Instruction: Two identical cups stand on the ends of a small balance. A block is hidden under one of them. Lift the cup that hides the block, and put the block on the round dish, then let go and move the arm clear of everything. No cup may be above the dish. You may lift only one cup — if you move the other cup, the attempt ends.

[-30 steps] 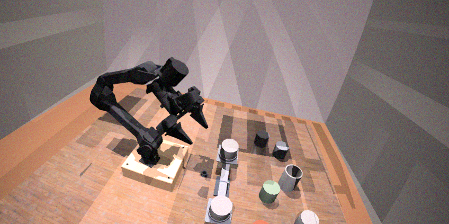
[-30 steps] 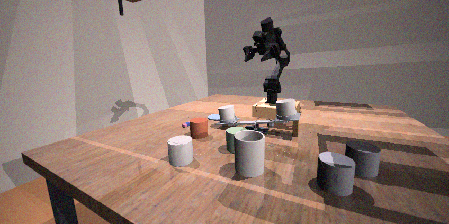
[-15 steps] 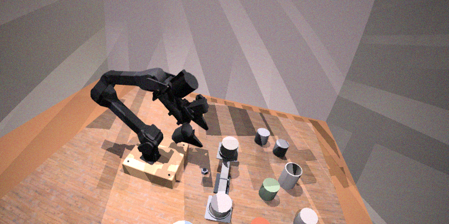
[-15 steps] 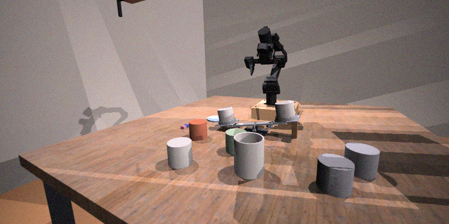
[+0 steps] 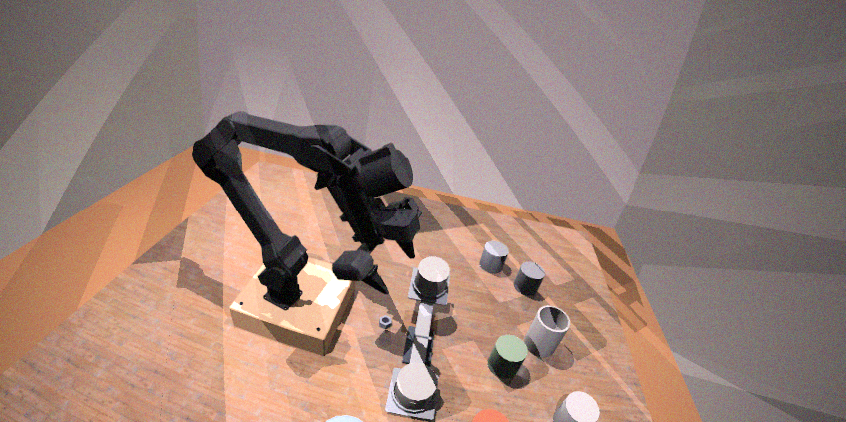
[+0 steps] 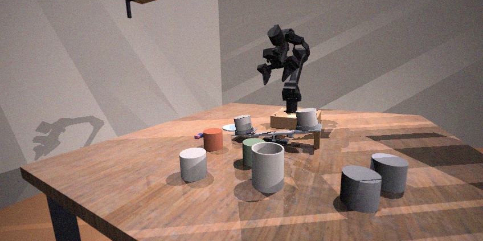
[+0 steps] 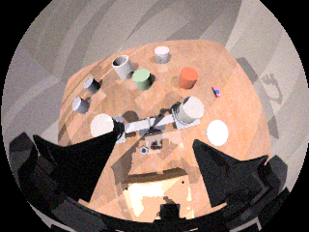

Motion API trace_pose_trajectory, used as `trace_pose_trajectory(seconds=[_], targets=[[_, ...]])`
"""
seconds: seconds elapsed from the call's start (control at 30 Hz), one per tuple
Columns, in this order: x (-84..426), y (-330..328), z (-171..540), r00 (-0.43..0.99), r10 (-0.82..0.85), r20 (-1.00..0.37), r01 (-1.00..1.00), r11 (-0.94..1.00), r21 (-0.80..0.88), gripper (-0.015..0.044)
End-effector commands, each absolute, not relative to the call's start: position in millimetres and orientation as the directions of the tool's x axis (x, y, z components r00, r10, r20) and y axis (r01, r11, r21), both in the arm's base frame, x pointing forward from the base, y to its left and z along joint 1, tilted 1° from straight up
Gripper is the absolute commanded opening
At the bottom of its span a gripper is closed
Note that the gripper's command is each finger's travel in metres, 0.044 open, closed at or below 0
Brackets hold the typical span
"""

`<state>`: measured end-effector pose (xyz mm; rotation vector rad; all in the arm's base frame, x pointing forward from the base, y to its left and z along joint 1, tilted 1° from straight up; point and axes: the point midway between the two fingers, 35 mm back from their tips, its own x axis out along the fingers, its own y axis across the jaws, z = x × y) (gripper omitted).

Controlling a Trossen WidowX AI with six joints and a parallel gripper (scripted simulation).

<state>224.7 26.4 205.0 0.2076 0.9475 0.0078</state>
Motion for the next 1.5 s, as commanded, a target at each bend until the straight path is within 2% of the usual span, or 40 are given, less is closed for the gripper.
trace_pose_trajectory(seconds=[0.0,0.4,0.83,1.17,1.47], targets=[[237.3,20.2,201.3,0.537,0.073,-0.841,0.199,0.957,0.211,0.044],[276.8,-2.9,183.5,0.381,0.018,-0.925,0.544,0.804,0.24,0.044],[315.9,-35.1,148.1,0.193,-0.01,-0.981,0.842,0.515,0.16,0.044],[337.8,-61.8,112.3,0.052,-0.008,-0.999,0.966,0.255,0.049,0.044],[338.8,-62.4,97.8,0.05,-0.007,-0.999,0.967,0.25,0.047,0.044]])
